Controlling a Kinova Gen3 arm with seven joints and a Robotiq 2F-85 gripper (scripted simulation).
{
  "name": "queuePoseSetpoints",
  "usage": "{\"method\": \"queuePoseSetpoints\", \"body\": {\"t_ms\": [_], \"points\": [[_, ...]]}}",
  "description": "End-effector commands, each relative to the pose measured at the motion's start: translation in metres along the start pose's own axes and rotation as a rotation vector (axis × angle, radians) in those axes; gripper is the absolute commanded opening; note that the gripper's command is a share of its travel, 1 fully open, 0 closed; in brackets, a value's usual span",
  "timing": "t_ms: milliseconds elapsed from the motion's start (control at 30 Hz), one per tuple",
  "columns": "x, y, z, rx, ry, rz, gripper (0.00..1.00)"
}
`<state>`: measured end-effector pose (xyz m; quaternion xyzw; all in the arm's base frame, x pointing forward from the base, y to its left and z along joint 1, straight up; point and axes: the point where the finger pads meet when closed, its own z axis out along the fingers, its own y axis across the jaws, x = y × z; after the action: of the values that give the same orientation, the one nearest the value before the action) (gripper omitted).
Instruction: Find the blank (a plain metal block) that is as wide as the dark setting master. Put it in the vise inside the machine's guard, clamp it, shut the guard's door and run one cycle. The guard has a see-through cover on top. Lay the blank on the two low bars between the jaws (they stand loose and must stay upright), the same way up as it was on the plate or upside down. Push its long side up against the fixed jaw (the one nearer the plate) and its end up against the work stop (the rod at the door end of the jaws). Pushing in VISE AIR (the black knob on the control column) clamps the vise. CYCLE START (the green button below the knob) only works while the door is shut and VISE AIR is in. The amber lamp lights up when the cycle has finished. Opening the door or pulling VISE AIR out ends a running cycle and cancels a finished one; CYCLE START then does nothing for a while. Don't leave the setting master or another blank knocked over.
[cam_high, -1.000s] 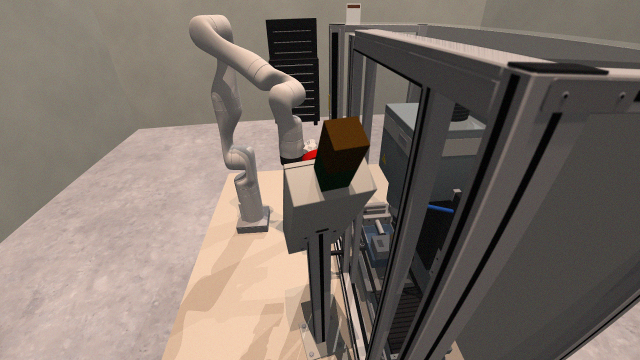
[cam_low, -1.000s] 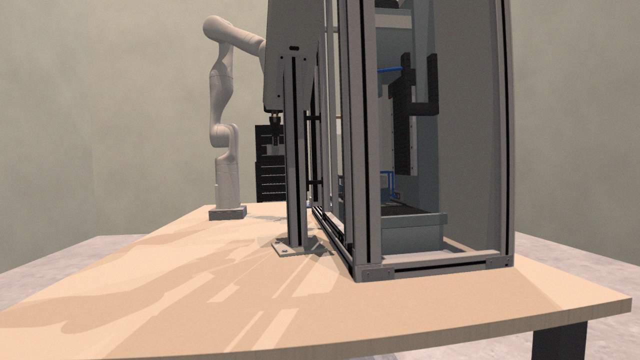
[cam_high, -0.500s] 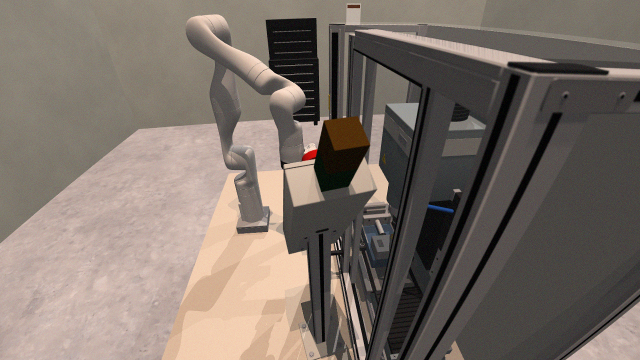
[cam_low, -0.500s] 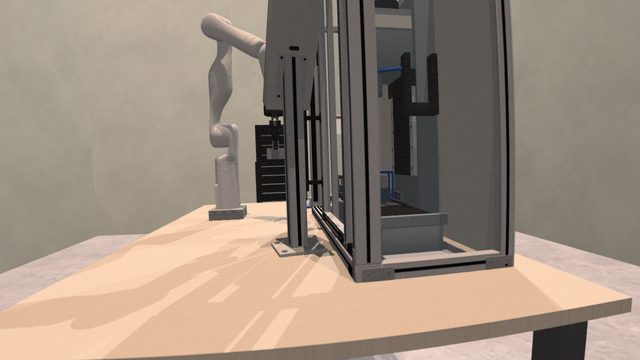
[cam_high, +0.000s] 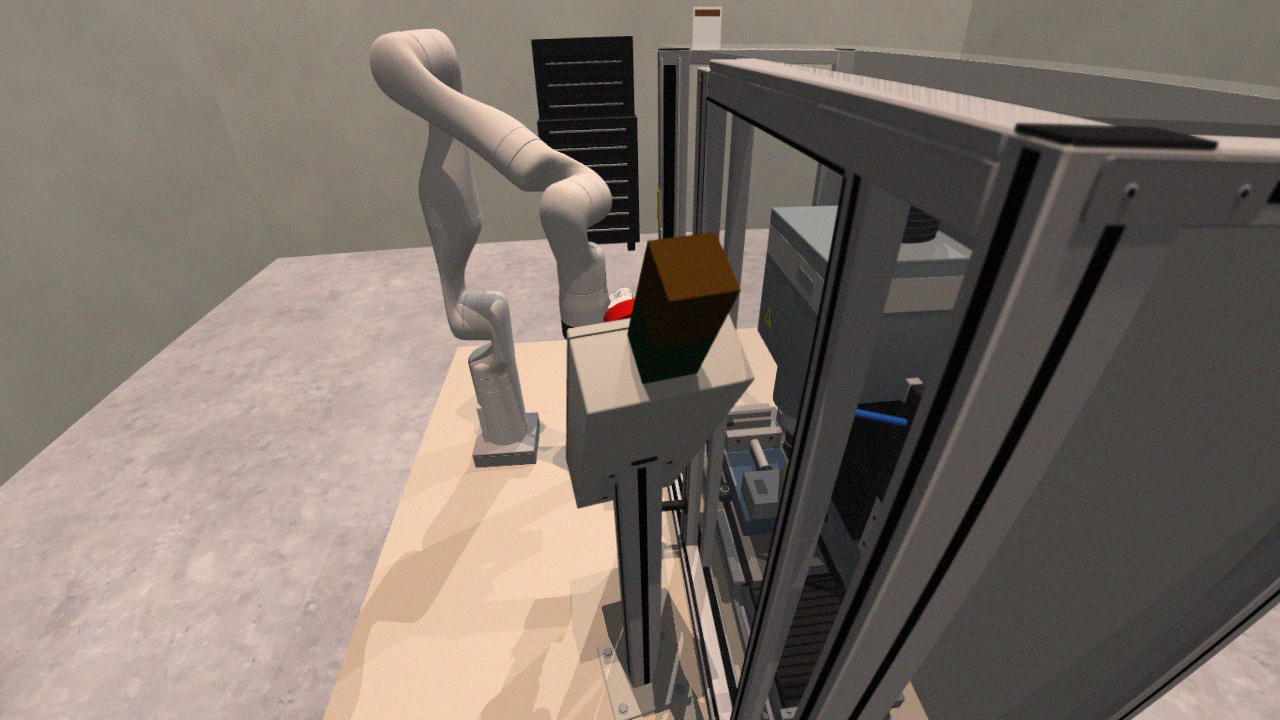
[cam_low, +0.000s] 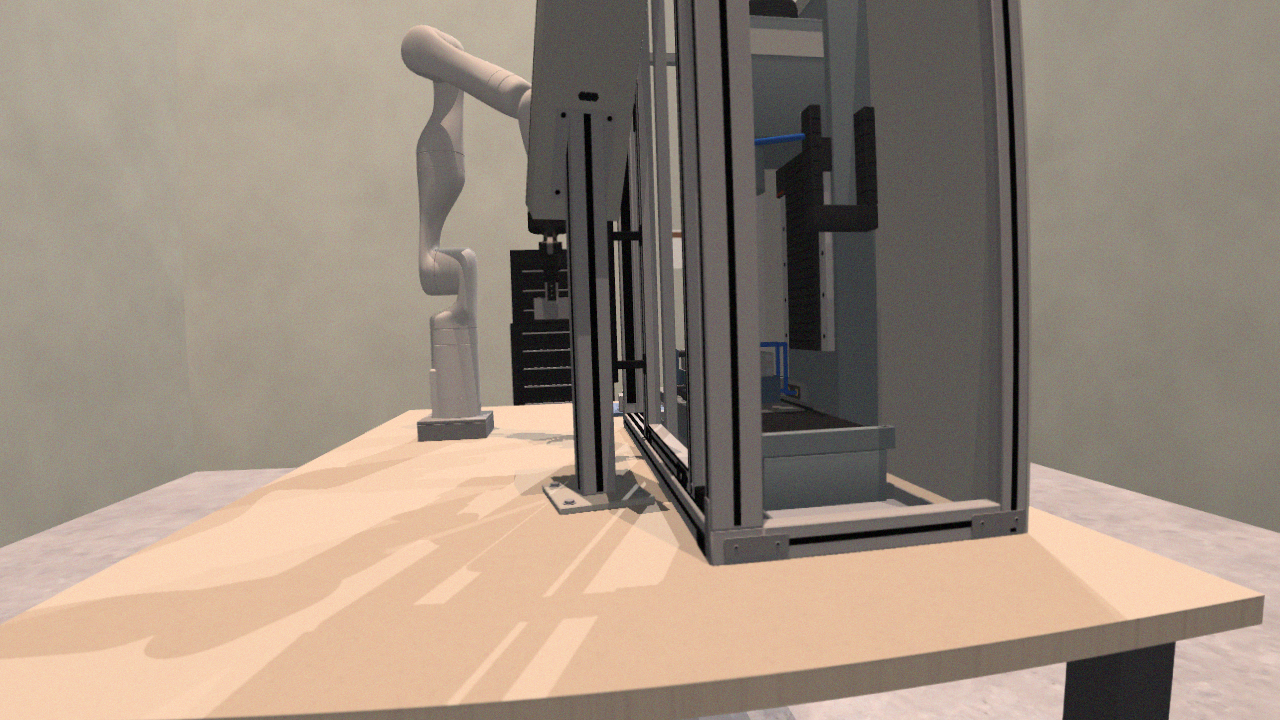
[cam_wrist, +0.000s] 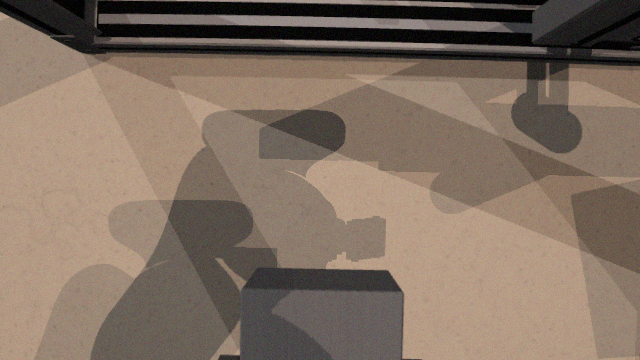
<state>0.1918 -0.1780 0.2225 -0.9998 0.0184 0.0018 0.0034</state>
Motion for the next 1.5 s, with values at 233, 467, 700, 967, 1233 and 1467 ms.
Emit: {"method": "queuePoseSetpoints", "body": {"t_ms": [233,467,700,967,1233,1467], "points": [[0.002,0.001,0.001,-0.004,0.005,0.002,0.1],[0.051,0.0,0.0,-0.004,0.005,0.002,0.1],[0.051,0.0,0.0,-0.004,0.005,0.002,0.1],[0.063,0.001,0.0,-0.006,0.008,0.002,0.1],[0.072,0.001,0.0,-0.004,0.005,0.002,0.1],[0.082,-0.001,0.002,-0.004,0.011,-0.003,0.1]]}}
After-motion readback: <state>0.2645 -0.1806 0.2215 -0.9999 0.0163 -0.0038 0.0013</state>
